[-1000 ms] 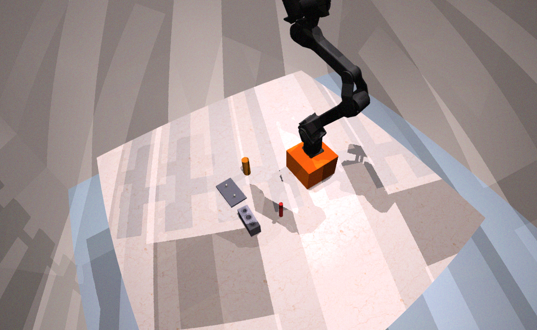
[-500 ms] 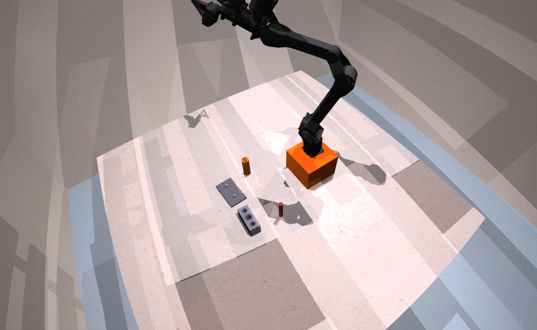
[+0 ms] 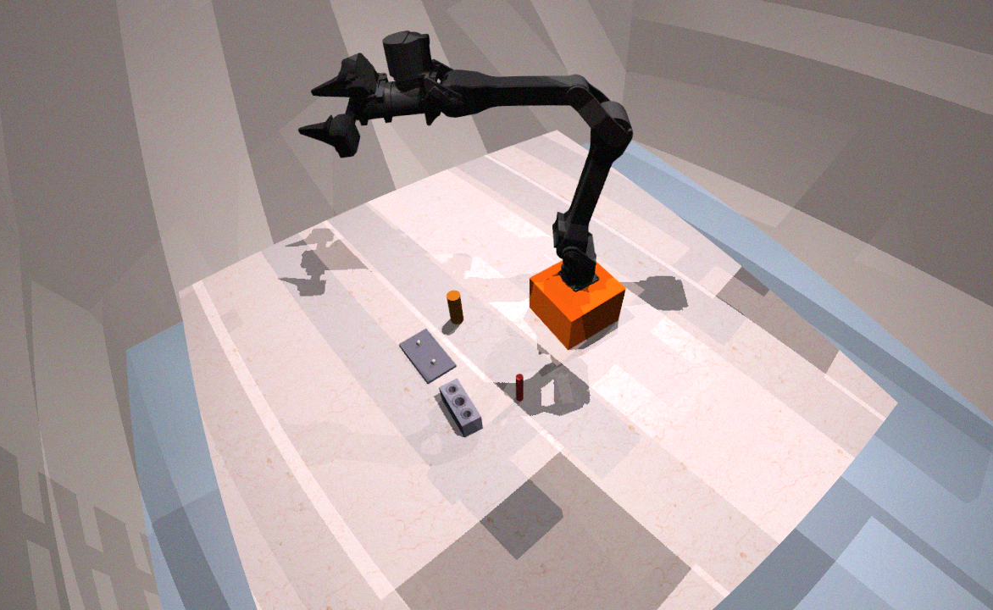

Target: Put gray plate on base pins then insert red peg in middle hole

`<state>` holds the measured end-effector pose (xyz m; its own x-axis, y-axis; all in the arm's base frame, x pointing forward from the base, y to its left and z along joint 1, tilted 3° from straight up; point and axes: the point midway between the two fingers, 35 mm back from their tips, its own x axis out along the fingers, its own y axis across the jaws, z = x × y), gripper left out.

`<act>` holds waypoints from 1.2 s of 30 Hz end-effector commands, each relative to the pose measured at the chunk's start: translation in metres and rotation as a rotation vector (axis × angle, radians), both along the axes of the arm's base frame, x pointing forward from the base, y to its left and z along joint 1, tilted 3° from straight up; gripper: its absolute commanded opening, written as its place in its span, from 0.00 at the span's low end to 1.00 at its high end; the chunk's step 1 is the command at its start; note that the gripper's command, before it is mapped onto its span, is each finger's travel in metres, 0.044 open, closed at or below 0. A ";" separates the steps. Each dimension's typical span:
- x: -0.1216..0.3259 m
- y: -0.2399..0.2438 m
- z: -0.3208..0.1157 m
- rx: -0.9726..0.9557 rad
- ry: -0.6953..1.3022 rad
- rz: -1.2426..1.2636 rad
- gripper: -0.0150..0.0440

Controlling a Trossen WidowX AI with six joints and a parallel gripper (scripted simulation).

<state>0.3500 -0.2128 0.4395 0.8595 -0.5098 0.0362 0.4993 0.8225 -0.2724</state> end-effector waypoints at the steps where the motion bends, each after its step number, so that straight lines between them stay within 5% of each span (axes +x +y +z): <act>1: 0.038 0.030 -0.048 -0.016 0.214 0.109 1.00; 13: 0.086 0.162 -0.197 -0.212 0.874 0.558 1.00; 24: 0.030 0.293 -0.310 -0.578 1.451 1.133 1.00; 36: -0.009 0.323 -0.336 -0.722 1.619 1.337 1.00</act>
<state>0.3446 0.1106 0.1064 0.0935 0.0053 -0.9956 -0.9955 0.0126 -0.0934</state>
